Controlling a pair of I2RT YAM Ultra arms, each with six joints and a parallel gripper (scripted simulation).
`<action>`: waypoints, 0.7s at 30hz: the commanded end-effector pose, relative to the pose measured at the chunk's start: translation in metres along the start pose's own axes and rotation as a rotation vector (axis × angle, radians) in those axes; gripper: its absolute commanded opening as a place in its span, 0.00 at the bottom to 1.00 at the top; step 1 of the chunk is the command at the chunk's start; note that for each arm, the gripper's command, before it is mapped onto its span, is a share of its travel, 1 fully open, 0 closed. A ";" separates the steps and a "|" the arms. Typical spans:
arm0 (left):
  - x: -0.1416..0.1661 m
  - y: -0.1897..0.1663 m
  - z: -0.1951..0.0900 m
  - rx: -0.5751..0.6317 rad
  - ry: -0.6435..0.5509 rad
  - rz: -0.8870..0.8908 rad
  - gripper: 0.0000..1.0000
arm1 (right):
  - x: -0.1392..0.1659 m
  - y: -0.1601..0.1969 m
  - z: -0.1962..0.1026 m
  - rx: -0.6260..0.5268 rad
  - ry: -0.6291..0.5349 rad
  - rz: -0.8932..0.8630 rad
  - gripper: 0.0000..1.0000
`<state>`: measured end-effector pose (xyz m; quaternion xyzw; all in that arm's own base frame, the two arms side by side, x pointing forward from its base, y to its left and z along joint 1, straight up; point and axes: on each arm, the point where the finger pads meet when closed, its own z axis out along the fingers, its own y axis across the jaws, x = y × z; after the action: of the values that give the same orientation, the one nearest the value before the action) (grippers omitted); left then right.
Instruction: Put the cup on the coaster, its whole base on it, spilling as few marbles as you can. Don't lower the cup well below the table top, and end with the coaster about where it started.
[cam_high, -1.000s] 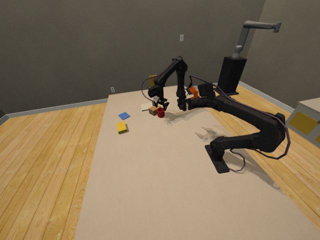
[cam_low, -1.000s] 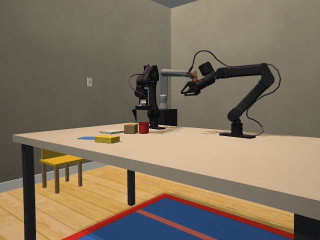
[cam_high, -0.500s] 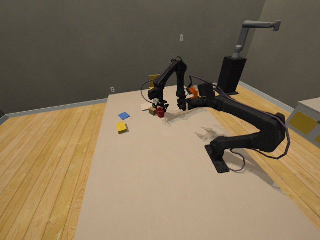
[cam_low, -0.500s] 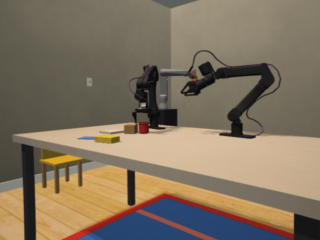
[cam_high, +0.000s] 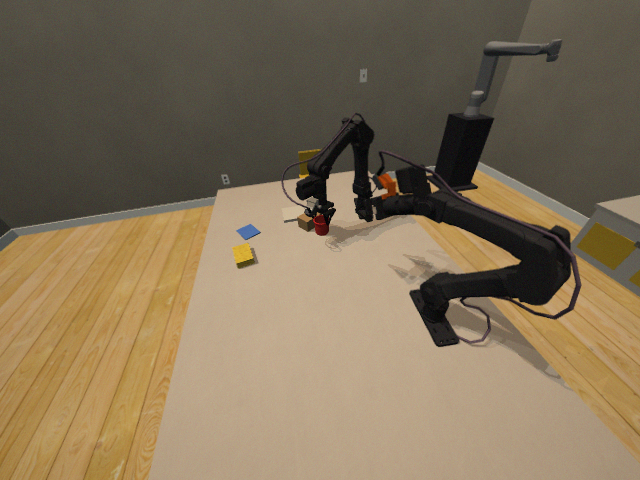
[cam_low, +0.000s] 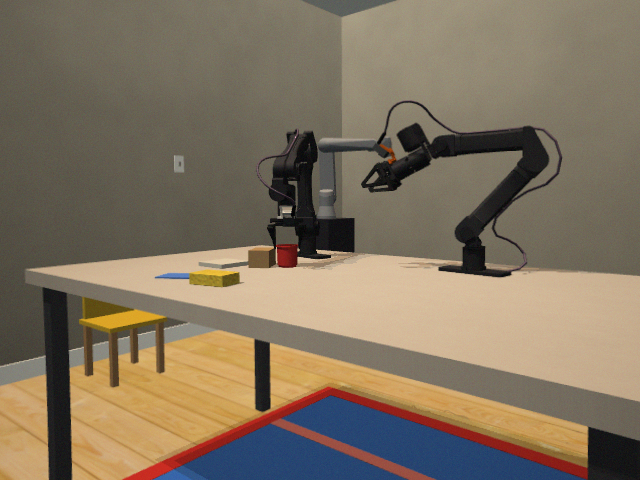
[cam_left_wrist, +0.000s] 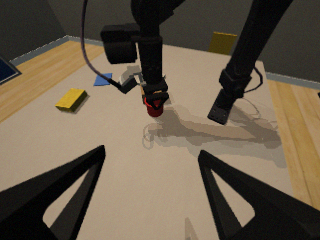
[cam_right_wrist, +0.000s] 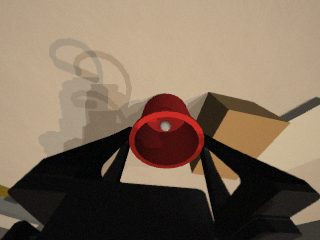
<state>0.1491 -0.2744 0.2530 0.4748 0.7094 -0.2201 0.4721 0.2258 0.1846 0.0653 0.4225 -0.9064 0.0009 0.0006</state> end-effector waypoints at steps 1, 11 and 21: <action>-0.016 0.001 -0.007 -0.008 -0.061 -0.011 1.00 | -0.002 0.001 -0.001 0.002 -0.020 -0.012 0.77; -0.016 0.001 -0.007 -0.008 -0.061 -0.011 1.00 | 0.000 0.001 -0.010 0.002 -0.016 -0.010 0.03; -0.016 0.001 -0.007 -0.008 -0.061 -0.011 1.00 | 0.000 0.000 -0.076 0.002 -0.019 -0.009 0.00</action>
<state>0.1491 -0.2744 0.2530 0.4748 0.7094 -0.2201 0.4721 0.2236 0.1828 0.0909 0.4229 -0.9060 0.0048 0.0161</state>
